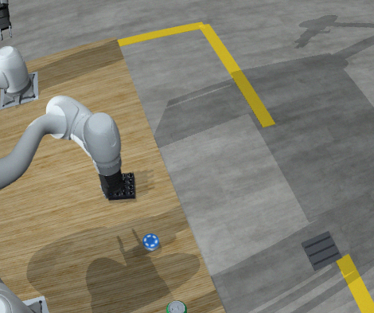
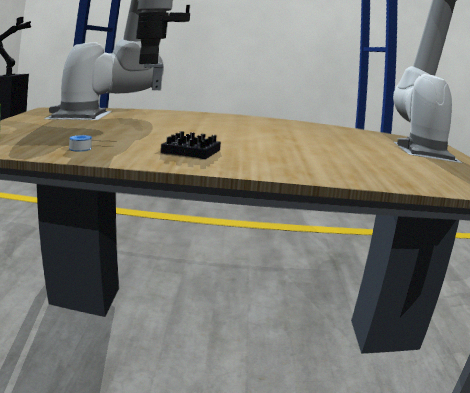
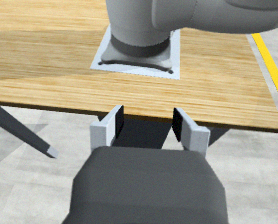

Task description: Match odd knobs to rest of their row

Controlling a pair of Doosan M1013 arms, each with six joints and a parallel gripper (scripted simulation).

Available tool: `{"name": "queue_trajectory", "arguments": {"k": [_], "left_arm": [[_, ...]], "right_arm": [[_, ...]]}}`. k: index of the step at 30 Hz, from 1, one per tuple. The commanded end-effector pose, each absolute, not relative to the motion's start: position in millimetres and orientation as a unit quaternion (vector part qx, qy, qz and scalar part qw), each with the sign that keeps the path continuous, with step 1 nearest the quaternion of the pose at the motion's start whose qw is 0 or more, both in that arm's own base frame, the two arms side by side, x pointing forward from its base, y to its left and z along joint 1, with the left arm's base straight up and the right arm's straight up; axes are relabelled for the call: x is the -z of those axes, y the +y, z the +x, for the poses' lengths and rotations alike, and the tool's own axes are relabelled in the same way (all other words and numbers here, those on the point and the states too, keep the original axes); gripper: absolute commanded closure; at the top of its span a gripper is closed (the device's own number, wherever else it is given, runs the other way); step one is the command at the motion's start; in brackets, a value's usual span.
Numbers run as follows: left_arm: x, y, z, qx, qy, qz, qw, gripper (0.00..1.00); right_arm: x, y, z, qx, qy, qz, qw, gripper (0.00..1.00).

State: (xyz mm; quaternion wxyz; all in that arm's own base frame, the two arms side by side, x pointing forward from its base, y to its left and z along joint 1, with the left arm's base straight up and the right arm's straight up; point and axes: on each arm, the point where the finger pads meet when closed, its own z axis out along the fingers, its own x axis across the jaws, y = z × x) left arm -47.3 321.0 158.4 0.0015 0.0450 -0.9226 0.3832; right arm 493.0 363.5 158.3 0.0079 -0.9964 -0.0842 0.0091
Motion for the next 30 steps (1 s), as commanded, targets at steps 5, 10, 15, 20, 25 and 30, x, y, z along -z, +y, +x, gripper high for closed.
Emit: {"name": "queue_trajectory", "arguments": {"k": [5, 10, 15, 20, 25, 30], "left_arm": [[-158.8, 321.3, -47.4, -0.383, -0.923, 0.045, 0.002, 0.00], [-158.8, 321.3, -47.4, -0.383, -0.923, 0.045, 0.002, 0.00], [-158.8, 321.3, -47.4, -0.383, -0.923, 0.045, 0.002, 0.00], [-158.8, 321.3, -47.4, -0.383, -0.923, 0.045, 0.002, 0.00], [-158.8, 321.3, -47.4, -0.383, -0.923, 0.045, 0.002, 0.00], [-158.8, 321.3, -47.4, -0.383, -0.923, 0.045, 0.002, 0.00]], "right_arm": [[-123.8, 408.1, 516.6, -0.003, 0.031, -1.000, 0.001, 0.00], [-104.9, 430.0, 525.6, -0.001, 0.088, -0.996, 0.001, 0.00], [-87.3, 449.5, 532.5, 0.000, 0.138, -0.990, 0.001, 0.00], [-85.7, 451.2, 533.1, 0.001, 0.142, -0.990, 0.001, 0.00], [-85.7, 451.2, 533.1, 0.001, 0.142, -0.990, 0.001, 0.00], [-85.7, 451.2, 533.1, 0.001, 0.142, -0.990, 0.001, 0.00]]}}
